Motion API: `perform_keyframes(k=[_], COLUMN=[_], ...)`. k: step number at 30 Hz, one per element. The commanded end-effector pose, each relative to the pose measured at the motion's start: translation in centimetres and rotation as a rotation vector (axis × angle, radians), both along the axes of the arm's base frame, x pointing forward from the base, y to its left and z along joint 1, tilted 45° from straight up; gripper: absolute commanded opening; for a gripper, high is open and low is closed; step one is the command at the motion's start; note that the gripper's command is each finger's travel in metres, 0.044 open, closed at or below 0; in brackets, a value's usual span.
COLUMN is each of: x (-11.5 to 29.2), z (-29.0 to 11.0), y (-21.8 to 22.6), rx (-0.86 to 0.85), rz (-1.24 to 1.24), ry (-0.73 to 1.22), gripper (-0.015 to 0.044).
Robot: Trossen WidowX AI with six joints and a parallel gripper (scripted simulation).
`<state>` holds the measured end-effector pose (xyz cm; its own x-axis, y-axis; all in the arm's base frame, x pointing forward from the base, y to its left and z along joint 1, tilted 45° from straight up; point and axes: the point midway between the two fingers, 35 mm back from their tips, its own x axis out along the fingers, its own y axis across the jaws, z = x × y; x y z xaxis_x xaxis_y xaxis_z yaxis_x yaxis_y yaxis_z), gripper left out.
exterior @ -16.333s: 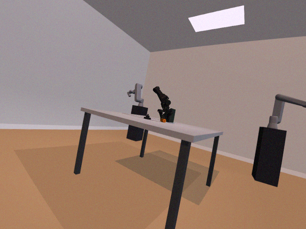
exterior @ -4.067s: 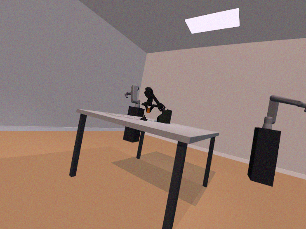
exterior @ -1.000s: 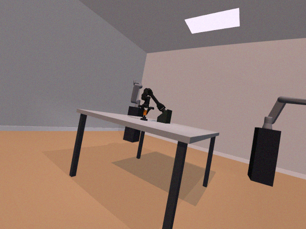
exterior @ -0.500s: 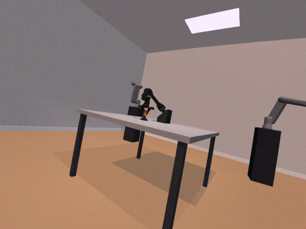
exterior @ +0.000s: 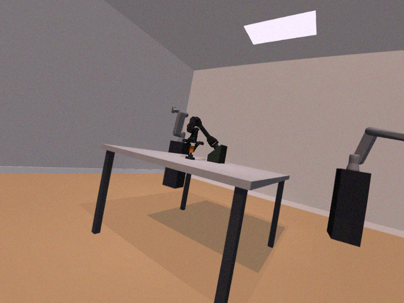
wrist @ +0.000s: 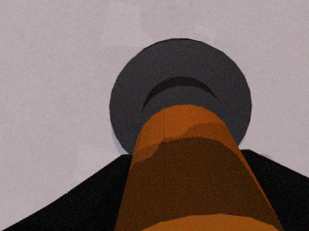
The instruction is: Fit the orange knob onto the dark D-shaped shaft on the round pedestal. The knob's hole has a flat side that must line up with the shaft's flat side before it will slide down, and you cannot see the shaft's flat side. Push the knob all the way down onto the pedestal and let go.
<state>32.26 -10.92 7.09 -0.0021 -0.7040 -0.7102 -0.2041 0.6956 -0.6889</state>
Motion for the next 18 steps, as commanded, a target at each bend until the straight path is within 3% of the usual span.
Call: perform_keyframes(k=[1,18], x=[0.22,-0.01], z=[0.10,0.12], y=[-0.04,0.07], rx=[-0.003,-0.002], rz=[0.002,0.002], ry=[-0.007,-0.007], gripper=[0.0000,0.0000])
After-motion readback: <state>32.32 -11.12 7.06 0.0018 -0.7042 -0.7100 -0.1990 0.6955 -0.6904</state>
